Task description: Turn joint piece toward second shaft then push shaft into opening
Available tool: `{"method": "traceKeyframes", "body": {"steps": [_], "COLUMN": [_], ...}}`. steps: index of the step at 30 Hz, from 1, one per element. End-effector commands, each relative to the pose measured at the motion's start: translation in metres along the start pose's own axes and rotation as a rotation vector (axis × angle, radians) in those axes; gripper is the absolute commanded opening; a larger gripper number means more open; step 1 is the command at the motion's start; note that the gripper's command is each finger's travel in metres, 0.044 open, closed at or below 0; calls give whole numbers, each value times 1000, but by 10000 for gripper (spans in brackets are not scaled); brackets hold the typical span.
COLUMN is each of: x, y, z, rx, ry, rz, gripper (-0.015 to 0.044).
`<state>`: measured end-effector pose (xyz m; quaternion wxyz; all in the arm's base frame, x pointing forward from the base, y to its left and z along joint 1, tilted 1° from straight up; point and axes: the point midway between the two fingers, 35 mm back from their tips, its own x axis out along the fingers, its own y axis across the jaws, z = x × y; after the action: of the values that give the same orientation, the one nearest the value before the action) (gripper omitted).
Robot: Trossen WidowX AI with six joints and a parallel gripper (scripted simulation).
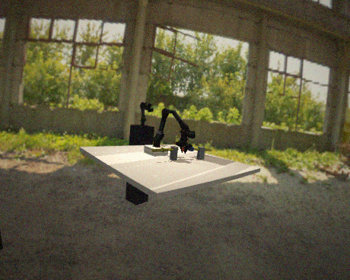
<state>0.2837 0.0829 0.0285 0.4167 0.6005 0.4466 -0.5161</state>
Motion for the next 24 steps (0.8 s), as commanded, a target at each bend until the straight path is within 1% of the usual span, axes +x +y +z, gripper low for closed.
{"method": "traceKeyframes", "body": {"steps": [1, 3, 4, 5, 10, 15, 16, 24], "x": [0, 0, 0, 0, 0, 0, 0, -1], "y": [0, 0, 0, 0, 0, 0, 0, 1], "z": [1, 1, 0, 0, 0, 0, 0, 0], "rx": [2, 2, 0, 0, 0, 0, 0, -26], "ry": [-4, -4, 0, 0, 0, 0, 0, -31], "rz": [1, 1, 0, 0, 0, 0, 0, -1], "gripper": [182, 182, 156, 147, 147, 16, 0, 0]}}
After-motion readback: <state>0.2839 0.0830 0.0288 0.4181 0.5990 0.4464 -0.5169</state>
